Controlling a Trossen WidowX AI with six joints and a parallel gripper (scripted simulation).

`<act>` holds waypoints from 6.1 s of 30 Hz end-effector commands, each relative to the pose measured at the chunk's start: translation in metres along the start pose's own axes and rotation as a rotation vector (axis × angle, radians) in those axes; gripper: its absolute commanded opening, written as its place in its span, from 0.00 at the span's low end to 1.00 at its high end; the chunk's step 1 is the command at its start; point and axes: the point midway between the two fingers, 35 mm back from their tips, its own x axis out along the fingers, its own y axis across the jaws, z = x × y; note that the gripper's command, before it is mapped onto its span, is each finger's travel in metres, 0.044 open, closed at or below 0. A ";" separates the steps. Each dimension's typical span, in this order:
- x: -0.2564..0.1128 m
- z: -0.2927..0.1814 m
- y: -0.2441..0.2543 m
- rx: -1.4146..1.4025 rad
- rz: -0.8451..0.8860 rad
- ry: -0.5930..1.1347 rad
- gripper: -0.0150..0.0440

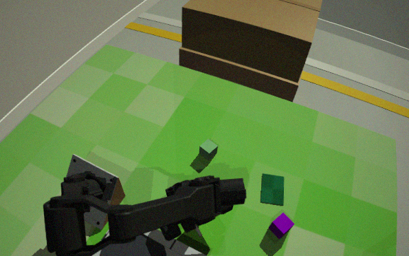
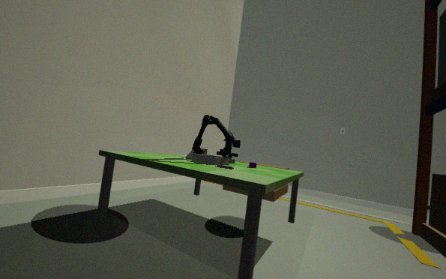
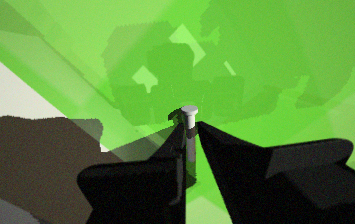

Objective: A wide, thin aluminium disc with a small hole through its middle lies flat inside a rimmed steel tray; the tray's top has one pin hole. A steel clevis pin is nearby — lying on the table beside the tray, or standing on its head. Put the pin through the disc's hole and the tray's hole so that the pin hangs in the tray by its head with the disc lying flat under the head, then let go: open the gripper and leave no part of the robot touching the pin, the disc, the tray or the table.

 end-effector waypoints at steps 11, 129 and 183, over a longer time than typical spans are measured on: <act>-0.002 0.012 0.000 -0.031 0.011 0.137 0.53; -0.099 -0.030 0.177 0.856 0.008 0.025 0.25; -0.093 -0.043 0.204 0.850 -0.368 -0.778 0.25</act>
